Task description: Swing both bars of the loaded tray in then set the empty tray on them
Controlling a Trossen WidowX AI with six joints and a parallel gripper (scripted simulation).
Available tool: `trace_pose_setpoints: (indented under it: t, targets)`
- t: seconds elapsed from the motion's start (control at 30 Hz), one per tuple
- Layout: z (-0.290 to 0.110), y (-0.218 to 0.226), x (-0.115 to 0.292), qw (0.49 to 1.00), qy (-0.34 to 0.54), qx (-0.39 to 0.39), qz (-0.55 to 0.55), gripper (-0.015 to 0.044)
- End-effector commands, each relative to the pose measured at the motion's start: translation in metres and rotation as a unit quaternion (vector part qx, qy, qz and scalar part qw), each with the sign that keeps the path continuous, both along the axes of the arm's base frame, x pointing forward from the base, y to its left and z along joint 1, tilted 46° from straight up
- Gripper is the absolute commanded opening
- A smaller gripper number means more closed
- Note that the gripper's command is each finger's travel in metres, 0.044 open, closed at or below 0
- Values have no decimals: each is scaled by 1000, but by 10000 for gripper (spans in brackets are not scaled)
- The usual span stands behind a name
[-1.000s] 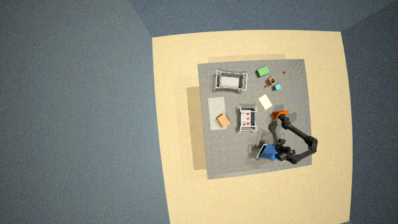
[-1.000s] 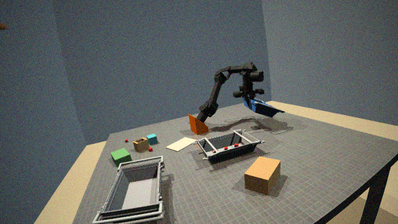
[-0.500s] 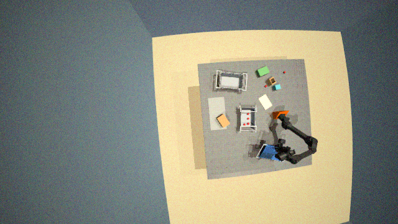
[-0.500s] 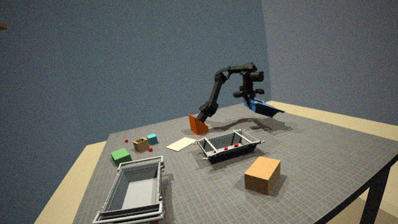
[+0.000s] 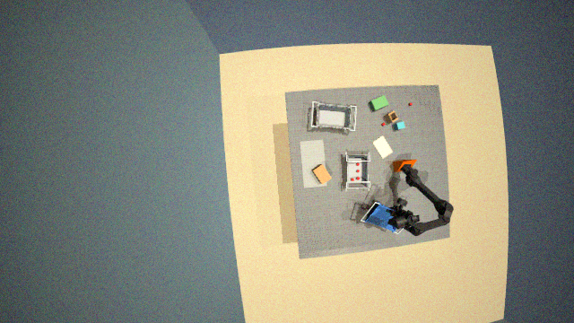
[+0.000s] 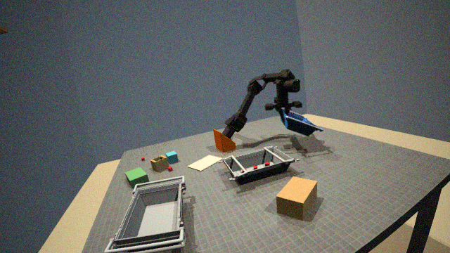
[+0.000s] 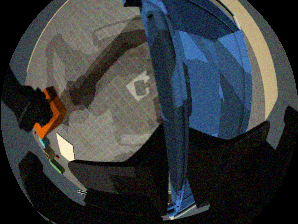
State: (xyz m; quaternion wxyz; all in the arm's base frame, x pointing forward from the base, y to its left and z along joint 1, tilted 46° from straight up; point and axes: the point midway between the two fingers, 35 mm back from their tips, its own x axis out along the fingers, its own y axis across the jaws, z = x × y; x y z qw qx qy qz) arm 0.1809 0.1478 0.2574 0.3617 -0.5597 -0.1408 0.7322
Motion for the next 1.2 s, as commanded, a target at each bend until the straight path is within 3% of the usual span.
trace_pose_setpoints:
  t: [0.0,1.17]
  targets:
    - [-1,-6,14,1000,8,-5,-22,0]
    - [-67,-90,120,968,150,-45,-193,0]
